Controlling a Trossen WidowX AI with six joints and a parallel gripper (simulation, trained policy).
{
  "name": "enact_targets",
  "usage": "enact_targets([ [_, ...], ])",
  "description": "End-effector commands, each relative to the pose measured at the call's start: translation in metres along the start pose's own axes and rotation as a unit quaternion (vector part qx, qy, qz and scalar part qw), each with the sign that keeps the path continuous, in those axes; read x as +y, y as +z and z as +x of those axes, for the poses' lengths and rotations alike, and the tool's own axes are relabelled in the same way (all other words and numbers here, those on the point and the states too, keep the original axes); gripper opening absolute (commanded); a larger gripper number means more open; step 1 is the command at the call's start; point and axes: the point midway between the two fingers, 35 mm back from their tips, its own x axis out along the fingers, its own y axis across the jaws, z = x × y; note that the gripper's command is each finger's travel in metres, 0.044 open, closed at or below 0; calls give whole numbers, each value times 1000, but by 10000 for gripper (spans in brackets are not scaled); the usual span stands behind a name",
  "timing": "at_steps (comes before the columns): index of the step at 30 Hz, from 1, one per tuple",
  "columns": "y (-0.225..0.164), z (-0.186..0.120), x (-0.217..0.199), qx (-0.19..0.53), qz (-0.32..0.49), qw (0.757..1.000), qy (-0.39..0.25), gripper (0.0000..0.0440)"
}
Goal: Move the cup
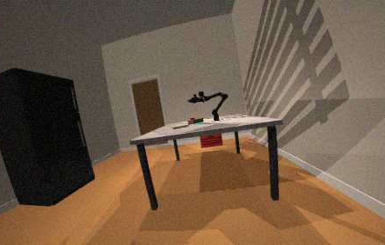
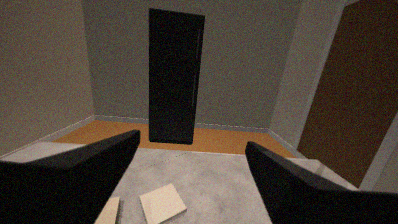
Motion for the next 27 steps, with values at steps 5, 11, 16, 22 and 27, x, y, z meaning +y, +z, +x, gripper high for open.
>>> enact_targets([
  [5,-4,3,-2,19,3,1000,-9,269],
  [11,-13,7,0,51,9,999,-13,111],
  [16,-22,11,3,85,13,996,-12,7],
  [22,-30,18,10,126,20,992,-4,68],
  [27,-36,22,14,160,28,987,1,113],
])
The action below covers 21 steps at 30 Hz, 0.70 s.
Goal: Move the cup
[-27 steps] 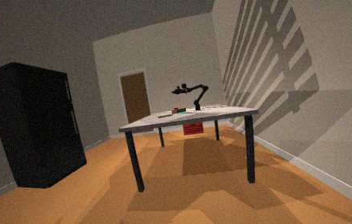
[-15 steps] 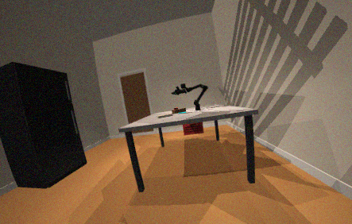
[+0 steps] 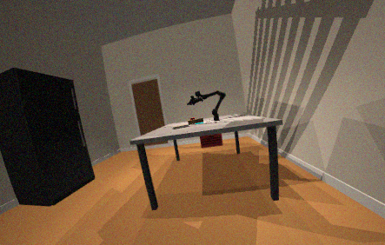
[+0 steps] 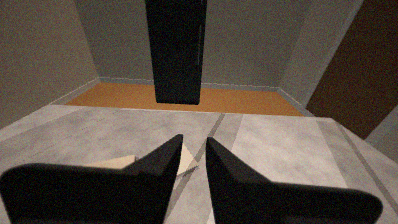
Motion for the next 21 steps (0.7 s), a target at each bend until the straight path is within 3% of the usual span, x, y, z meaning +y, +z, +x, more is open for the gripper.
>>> enact_targets([
  [1,-2,5,4,29,8,1000,4,116],
  [21,-23,24,16,175,34,984,-5,109],
])
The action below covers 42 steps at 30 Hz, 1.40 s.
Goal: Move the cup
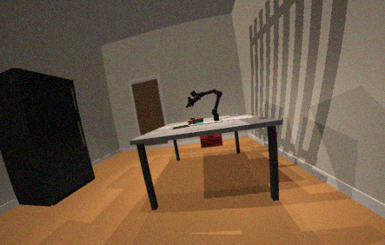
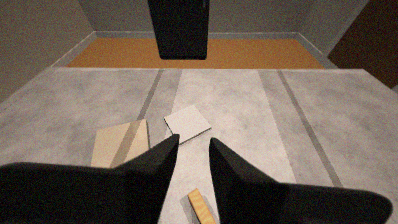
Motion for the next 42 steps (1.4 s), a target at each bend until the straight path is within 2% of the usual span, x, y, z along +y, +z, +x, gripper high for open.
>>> enact_targets([
  [1,-2,4,2,32,6,999,-5,107],
  [15,-19,16,0,140,5,990,-29,84],
  [30,-39,23,-11,252,-15,966,-58,119],
  [42,-52,25,-25,337,-39,938,-74,125],
])
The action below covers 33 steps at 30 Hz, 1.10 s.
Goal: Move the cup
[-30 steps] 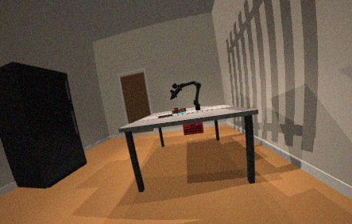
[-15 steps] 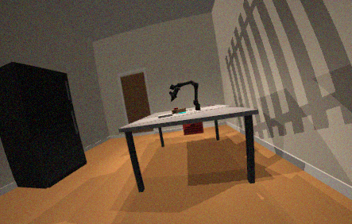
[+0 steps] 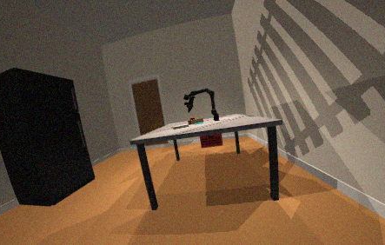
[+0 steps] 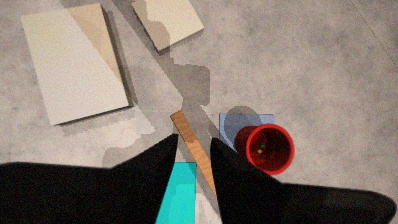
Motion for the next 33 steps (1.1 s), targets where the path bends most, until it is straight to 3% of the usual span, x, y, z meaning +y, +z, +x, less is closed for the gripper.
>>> enact_targets([
  [1,-2,3,-7,30,-11,999,-10,125],
  [18,-19,23,-38,144,-53,988,-30,113],
  [33,-34,56,-69,197,-82,976,-35,144],
])
